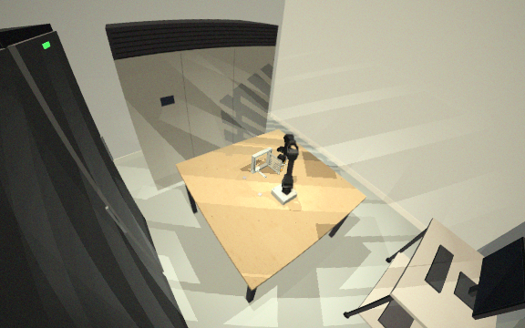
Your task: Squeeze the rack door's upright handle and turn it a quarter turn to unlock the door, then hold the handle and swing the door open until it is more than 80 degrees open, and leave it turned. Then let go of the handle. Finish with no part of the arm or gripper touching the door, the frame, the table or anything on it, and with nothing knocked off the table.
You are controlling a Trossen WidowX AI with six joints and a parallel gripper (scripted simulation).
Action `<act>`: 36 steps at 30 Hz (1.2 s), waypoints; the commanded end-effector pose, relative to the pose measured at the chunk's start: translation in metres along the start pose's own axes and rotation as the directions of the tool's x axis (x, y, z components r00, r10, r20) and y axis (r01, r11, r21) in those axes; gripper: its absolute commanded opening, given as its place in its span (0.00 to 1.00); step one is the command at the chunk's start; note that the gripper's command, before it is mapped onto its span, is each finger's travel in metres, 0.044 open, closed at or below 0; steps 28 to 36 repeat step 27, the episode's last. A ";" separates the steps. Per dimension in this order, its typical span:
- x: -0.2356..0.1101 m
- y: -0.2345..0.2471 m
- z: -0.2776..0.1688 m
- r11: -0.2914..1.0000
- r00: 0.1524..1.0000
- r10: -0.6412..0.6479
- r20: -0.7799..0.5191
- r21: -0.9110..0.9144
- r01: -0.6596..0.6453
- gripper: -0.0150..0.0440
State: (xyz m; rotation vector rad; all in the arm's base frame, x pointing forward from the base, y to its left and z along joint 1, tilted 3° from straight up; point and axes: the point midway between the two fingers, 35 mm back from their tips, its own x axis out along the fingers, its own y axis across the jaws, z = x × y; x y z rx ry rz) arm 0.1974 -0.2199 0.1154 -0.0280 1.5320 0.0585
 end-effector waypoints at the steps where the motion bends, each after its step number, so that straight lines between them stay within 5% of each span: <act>1: -0.002 0.000 0.001 1.000 1.000 0.002 0.003 -0.005 -0.002 0.76; 36: -0.035 -0.002 0.002 1.000 1.000 0.001 0.003 -0.005 -0.001 0.76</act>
